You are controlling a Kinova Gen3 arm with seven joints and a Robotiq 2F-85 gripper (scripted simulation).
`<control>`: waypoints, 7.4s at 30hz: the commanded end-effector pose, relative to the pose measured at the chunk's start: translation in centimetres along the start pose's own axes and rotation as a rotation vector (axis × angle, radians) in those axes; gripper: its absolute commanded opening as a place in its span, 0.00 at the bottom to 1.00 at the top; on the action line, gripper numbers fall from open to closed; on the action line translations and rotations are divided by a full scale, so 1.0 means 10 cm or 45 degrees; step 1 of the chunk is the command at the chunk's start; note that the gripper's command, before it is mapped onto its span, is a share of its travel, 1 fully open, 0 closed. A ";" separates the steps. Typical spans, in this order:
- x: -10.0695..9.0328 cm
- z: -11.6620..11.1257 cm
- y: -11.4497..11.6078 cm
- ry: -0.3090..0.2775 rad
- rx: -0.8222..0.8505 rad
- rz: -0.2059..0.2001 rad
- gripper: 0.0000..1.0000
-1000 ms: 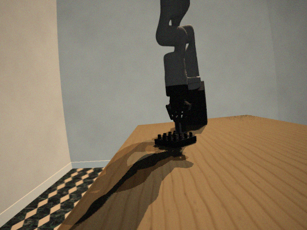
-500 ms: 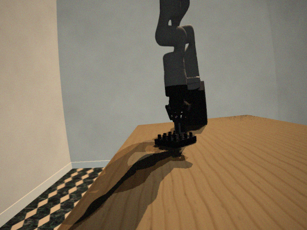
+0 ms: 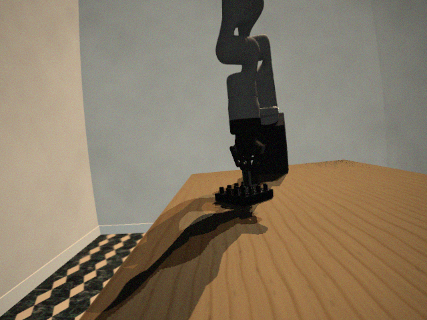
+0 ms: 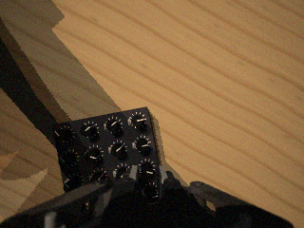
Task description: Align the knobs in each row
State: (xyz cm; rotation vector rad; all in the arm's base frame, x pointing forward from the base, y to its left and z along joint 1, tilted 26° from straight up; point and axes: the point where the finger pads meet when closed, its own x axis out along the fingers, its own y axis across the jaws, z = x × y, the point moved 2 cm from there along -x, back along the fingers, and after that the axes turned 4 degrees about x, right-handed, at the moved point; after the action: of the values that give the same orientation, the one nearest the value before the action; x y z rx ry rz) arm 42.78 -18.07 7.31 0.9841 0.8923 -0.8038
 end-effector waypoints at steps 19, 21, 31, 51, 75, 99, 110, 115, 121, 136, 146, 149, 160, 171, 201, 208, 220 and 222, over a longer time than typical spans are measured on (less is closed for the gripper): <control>0.00 0.00 0.01 0.000 0.000 0.000 0.19; 0.00 0.00 0.00 0.000 0.000 0.000 0.19; 0.00 -0.01 0.00 0.000 0.000 0.000 0.19; 0.00 -0.01 0.00 0.000 0.000 0.000 0.19; 0.00 -0.01 -0.02 0.000 0.000 0.000 0.19; 0.00 -0.01 -0.02 0.000 0.000 0.000 0.19; 0.00 -0.01 -0.02 0.000 0.000 0.000 0.19; 0.00 -0.01 -0.02 0.000 0.000 0.000 0.19; 0.00 -0.01 -0.02 0.000 0.000 0.000 0.19; 0.09 -0.01 -0.02 -0.001 -0.001 0.000 0.19; 0.13 -0.01 -0.02 -0.001 -0.001 0.000 0.19; 0.13 -0.01 -0.02 -0.001 -0.001 0.000 0.19; 0.13 -0.01 -0.02 -0.001 -0.001 0.000 0.19; 0.13 -0.01 -0.02 -0.001 -0.001 0.000 0.19; 0.13 -0.01 -0.02 -0.001 -0.001 0.000 0.08; 0.13 -0.01 -0.02 -0.001 -0.001 0.000 0.08; 0.13 -0.01 -0.02 -0.001 -0.008 0.000 0.08; 0.13 -0.01 -0.02 -0.001 -0.019 0.000 0.08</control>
State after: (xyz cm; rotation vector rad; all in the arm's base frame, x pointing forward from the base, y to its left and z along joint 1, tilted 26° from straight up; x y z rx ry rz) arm 43.02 -18.11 6.00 0.9799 0.8970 -0.8008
